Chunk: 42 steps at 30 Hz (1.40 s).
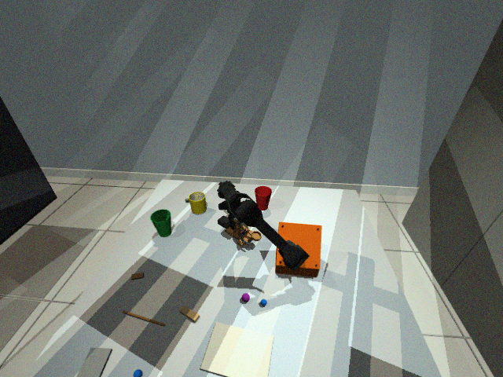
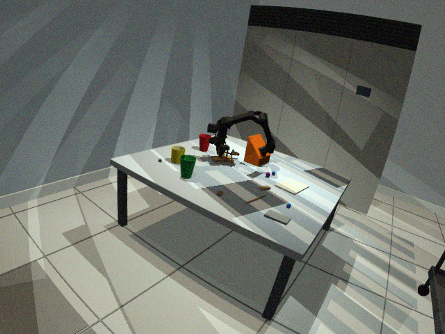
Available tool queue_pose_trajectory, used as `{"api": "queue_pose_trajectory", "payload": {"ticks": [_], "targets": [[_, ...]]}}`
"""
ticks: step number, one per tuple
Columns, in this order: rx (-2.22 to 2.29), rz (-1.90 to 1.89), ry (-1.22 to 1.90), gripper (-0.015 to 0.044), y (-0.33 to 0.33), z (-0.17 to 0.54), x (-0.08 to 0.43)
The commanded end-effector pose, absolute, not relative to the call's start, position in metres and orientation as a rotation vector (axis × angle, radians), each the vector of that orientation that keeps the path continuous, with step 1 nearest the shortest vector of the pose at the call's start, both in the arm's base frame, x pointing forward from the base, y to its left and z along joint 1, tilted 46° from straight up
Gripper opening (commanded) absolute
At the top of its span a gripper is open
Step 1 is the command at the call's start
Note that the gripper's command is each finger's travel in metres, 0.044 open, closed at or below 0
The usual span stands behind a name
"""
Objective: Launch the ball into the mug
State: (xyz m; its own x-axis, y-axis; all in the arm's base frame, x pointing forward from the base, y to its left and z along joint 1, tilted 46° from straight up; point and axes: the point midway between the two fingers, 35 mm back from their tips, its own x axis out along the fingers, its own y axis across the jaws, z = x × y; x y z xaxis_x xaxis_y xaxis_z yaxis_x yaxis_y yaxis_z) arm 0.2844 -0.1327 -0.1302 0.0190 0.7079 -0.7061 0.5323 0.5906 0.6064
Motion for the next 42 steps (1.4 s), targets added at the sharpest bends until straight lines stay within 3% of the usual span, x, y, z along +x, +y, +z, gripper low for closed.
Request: {"api": "queue_pose_trajectory", "payload": {"ticks": [1,18,31,35,39,42], "targets": [[1.059,0.181,1.633,0.0000,-0.130,-0.133,0.285],[1.052,0.186,1.641,0.0000,-0.119,-0.143,0.285],[1.052,0.186,1.641,0.0341,-0.119,-0.143,0.285],[1.051,0.182,1.641,0.0440,-0.149,-0.117,0.287],[1.053,0.182,1.643,0.0440,-0.188,-0.075,0.282],[1.061,0.178,1.637,0.0440,-0.180,-0.086,0.283]]}}
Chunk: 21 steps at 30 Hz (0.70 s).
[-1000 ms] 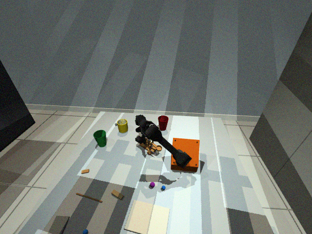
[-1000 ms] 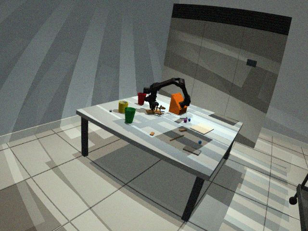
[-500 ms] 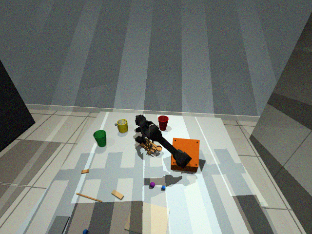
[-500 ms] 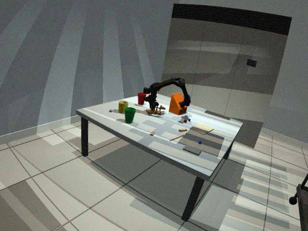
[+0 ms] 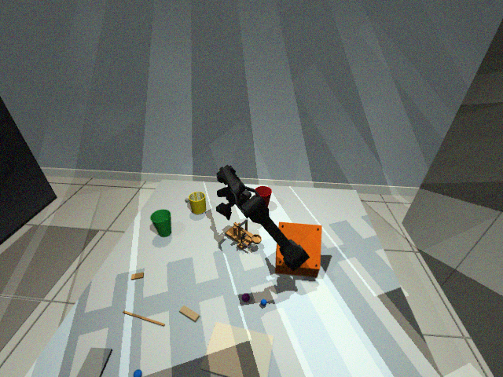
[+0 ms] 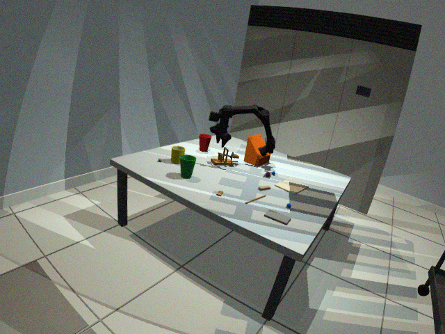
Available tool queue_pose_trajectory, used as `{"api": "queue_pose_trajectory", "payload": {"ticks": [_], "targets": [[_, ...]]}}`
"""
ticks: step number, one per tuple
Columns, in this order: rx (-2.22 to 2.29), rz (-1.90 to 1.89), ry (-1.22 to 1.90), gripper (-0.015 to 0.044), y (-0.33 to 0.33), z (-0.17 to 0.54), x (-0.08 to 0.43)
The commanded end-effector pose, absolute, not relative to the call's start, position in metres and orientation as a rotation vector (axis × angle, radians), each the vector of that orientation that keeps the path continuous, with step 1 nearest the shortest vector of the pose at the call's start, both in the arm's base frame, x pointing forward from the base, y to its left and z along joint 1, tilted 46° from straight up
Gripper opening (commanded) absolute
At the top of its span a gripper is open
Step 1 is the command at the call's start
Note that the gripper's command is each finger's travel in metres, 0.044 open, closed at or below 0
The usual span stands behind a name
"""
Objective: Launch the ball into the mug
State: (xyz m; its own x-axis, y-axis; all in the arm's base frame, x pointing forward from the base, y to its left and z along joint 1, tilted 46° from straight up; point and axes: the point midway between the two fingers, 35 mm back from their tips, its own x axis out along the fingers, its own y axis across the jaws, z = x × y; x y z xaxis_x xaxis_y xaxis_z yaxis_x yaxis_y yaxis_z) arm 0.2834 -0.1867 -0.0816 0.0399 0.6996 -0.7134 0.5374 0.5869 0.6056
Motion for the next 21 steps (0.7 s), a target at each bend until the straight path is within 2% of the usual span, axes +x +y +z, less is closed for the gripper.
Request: {"api": "queue_pose_trajectory", "payload": {"ticks": [1,7,14,15,19,21], "targets": [[1.061,0.178,1.637,0.0440,-0.180,-0.086,0.283],[1.061,0.177,1.637,0.0440,-0.181,-0.085,0.283],[1.052,0.176,1.635,0.0440,-0.227,-0.040,0.282],[1.062,0.185,1.645,0.0414,-0.206,-0.056,0.284],[0.989,0.206,1.630,0.0309,-0.169,-0.020,0.303],[0.947,0.223,1.618,0.0300,-0.145,0.000,0.311]]}}
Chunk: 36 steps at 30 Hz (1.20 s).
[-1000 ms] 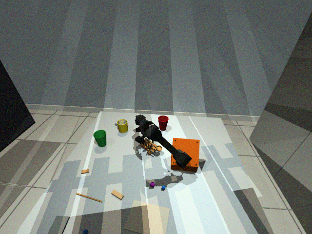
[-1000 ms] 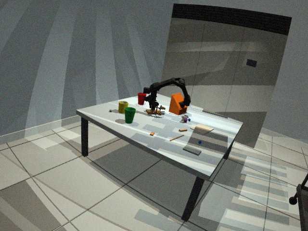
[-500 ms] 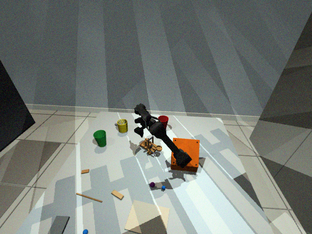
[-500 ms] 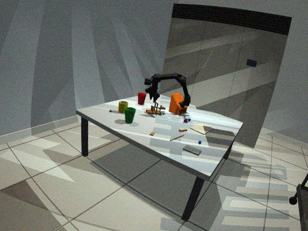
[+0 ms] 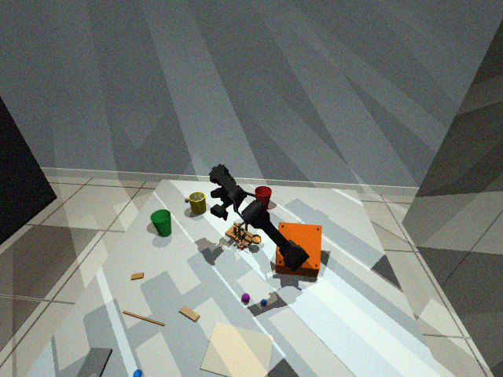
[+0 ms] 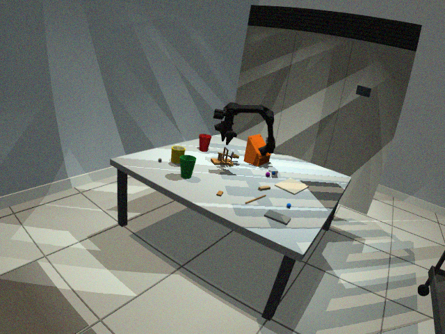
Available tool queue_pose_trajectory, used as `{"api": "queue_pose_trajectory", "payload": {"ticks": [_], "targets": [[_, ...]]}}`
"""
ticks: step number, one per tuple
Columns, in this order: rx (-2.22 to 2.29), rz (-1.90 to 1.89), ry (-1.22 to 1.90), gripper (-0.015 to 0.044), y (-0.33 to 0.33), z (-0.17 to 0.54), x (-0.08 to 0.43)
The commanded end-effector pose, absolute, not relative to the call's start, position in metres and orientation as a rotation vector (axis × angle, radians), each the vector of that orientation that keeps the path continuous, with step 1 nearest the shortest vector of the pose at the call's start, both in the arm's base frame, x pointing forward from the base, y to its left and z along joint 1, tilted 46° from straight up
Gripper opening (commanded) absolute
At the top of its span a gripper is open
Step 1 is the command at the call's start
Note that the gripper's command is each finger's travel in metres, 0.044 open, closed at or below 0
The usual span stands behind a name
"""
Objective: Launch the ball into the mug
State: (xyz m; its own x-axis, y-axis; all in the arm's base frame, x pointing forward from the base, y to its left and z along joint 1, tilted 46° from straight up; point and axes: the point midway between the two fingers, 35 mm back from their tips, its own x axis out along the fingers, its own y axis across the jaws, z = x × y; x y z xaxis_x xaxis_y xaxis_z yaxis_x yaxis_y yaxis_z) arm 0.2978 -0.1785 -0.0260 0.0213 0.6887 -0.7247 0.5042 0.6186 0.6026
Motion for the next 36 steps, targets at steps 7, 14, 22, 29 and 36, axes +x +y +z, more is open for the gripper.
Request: {"api": "queue_pose_trajectory", "payload": {"ticks": [7,14,22,29,36], "targets": [[0.815,0.314,1.567,0.0300,-0.051,0.062,0.310],[0.709,0.447,1.508,0.0300,0.035,0.103,0.272],[0.623,0.620,1.451,0.0300,0.103,0.122,0.203],[0.617,0.635,1.447,0.0300,0.108,0.121,0.191],[0.617,0.635,1.447,0.0300,0.119,0.111,0.191]]}}
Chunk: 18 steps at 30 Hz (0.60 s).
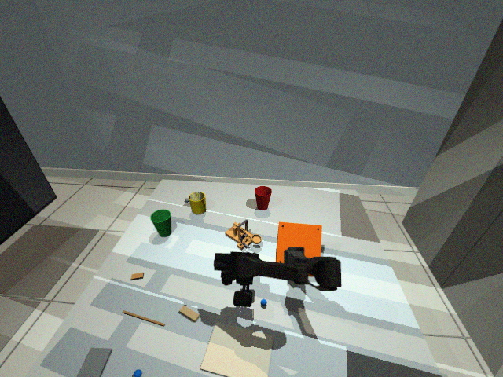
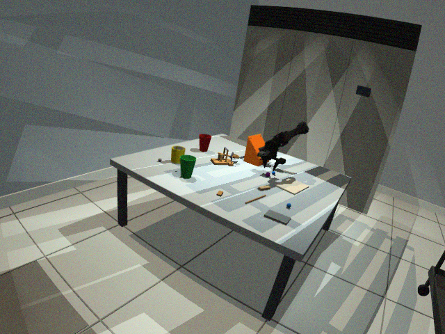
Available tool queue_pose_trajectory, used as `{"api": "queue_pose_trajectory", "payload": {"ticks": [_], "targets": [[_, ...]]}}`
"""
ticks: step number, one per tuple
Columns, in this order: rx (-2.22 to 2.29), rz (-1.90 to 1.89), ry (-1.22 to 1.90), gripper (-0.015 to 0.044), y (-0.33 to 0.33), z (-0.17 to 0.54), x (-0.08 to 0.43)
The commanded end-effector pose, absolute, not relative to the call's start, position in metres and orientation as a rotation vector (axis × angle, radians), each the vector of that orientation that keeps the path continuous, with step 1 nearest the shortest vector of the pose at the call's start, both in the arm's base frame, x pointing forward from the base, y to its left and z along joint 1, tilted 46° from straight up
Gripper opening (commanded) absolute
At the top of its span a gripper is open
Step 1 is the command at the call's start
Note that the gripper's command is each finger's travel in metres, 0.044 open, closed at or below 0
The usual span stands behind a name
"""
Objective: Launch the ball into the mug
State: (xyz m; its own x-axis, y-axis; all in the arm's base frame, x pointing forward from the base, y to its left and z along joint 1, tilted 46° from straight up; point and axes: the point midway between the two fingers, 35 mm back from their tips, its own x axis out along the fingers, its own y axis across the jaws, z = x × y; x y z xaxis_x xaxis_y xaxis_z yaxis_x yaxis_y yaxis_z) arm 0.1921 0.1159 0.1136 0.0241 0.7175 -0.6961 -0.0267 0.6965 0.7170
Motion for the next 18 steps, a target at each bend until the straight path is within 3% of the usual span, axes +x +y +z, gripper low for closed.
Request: {"api": "queue_pose_trajectory", "payload": {"ticks": [1,18], "targets": [[0.617,0.635,1.447,0.0300,0.120,0.110,0.191],[0.617,0.635,1.447,0.0300,0.139,0.091,0.192]]}}
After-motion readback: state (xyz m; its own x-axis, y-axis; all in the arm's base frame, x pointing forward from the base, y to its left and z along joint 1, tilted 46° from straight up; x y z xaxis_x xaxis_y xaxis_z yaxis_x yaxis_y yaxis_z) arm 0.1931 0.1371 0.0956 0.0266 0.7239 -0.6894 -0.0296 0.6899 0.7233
